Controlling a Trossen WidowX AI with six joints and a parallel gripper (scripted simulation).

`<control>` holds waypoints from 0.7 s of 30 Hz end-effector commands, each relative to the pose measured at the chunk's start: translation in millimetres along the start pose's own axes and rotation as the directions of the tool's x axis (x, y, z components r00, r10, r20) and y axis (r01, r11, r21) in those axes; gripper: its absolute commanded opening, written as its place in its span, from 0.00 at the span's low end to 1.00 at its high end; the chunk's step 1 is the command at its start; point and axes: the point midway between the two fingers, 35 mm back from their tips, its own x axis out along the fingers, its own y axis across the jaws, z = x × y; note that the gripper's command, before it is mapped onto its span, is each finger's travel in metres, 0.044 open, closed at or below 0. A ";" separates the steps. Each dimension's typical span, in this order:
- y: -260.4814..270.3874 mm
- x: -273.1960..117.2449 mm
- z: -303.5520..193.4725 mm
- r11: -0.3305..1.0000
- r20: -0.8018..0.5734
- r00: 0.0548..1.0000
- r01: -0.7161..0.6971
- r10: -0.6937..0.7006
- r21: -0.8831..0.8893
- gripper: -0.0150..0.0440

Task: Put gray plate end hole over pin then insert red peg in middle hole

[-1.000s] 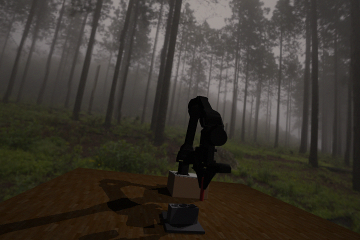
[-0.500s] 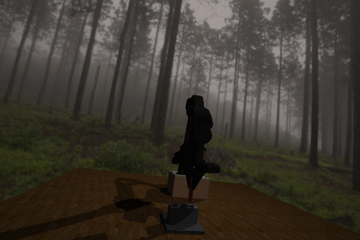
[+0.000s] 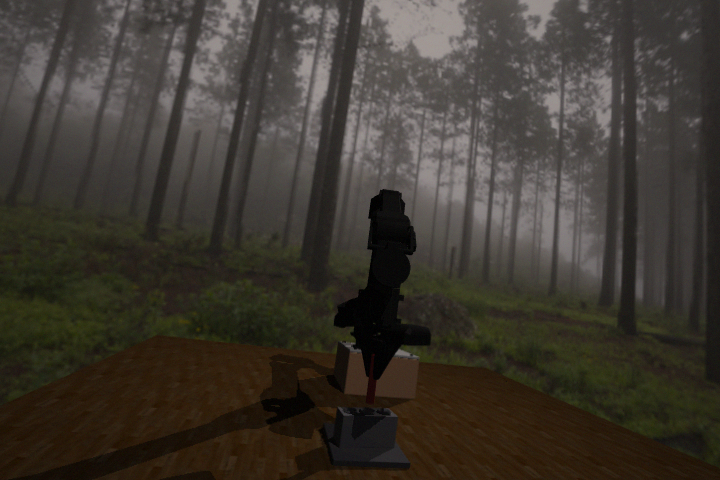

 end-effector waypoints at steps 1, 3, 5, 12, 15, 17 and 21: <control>-0.1 -0.4 1.1 1.000 0.003 1.000 0.002 -0.002 -0.003 0.25; 0.4 -0.4 2.3 1.000 0.003 1.000 0.002 -0.002 -0.003 0.25; 0.4 -0.4 2.3 1.000 0.003 1.000 0.002 -0.002 -0.003 0.25; 0.4 -0.4 2.3 1.000 0.003 1.000 0.002 -0.002 -0.003 0.25; 0.8 -0.4 1.7 1.000 0.003 1.000 0.002 -0.002 -0.003 0.25; 1.3 -0.4 1.1 1.000 0.003 1.000 0.002 -0.002 -0.003 0.25; 1.3 -0.4 1.1 1.000 0.003 1.000 0.002 -0.002 -0.003 0.25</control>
